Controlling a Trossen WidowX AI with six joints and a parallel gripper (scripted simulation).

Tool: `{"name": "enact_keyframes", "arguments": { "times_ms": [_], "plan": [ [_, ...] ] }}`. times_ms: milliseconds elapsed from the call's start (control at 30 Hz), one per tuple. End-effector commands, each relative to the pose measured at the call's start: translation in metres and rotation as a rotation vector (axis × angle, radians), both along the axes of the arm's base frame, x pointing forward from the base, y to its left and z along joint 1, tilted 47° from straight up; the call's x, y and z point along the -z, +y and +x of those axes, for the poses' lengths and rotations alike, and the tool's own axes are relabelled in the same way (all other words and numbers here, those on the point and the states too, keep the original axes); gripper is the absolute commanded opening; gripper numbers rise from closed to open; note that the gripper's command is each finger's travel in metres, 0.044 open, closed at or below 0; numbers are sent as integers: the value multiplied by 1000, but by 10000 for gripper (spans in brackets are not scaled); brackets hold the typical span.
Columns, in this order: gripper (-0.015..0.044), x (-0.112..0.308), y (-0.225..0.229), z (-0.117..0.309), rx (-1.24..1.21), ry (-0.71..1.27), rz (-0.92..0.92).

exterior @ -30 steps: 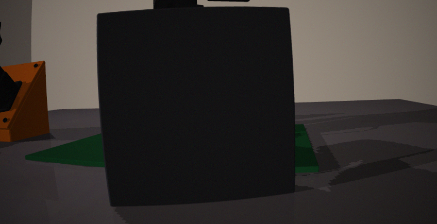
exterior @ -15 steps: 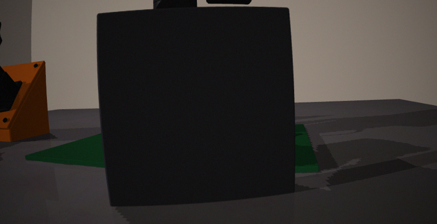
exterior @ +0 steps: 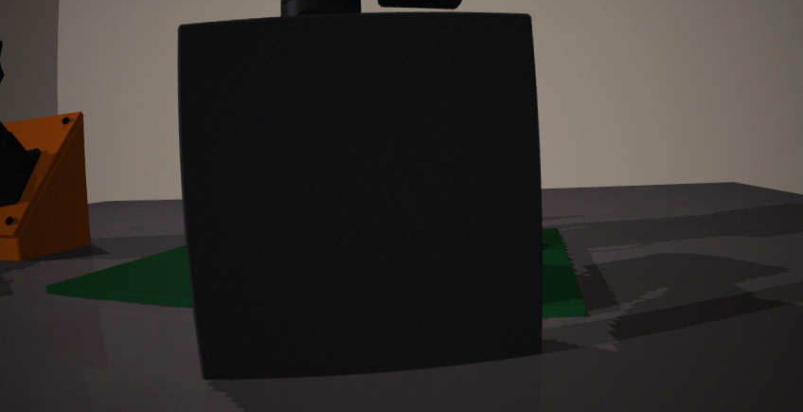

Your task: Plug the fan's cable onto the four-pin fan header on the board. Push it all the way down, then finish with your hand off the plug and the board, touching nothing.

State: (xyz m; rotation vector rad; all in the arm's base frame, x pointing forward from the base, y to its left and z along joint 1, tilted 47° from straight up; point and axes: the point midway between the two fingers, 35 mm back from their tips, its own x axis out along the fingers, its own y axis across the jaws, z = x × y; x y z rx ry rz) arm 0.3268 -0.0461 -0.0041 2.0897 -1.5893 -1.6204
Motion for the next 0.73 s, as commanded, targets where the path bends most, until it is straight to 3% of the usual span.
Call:
{"name": "enact_keyframes", "arguments": {
  "times_ms": [0, 367, 533, 700],
  "plan": [
    [260, -21, 25, 5, -1, -6, 5],
    [260, -34, 42, 5, 1, -4, 4],
    [260, 9, 90, -38, -2, -3, 15],
    [260, 30, 110, -67, 1, -2, 9]
  ]
}}
